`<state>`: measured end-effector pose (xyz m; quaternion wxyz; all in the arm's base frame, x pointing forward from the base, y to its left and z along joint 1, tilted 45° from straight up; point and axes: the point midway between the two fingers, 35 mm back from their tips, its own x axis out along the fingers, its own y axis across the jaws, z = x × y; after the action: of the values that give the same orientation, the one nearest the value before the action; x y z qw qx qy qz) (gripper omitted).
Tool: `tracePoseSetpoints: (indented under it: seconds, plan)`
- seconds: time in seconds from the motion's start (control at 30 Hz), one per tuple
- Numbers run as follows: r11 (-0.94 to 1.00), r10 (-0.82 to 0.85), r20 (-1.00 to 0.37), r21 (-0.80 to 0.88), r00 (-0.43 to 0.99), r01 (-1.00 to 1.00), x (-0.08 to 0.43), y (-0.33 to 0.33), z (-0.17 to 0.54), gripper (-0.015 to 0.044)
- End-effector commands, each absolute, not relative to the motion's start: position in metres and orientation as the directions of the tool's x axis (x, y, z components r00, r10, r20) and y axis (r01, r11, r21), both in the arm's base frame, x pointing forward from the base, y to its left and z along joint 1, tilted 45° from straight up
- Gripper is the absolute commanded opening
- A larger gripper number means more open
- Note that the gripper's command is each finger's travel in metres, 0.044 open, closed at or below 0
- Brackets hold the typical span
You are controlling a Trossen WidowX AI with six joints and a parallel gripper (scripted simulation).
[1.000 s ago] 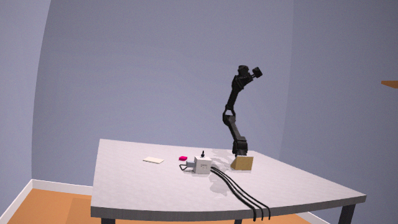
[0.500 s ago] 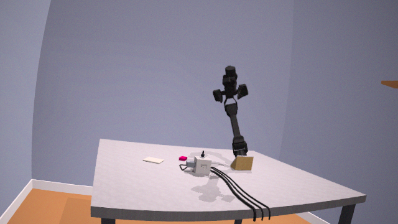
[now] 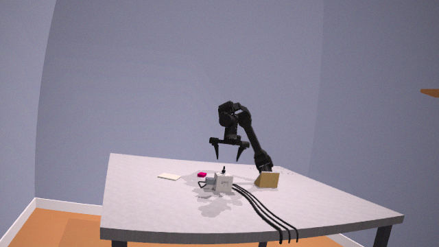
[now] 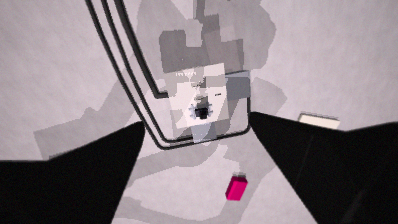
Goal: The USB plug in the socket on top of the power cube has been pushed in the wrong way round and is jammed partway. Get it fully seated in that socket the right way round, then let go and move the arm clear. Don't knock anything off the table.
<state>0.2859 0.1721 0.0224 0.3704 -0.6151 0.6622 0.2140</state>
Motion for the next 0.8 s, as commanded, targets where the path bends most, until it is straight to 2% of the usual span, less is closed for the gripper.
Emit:
tracePoseSetpoints:
  seconds: [0.0, 0.77]
  plan:
    - [0.097, -0.697, -0.717, -0.113, 0.013, -0.989, 0.291, 0.161, 0.021, 0.044]
    - [0.097, -0.697, -0.717, -0.113, 0.013, -0.989, 0.292, 0.149, 0.01, 0.044]
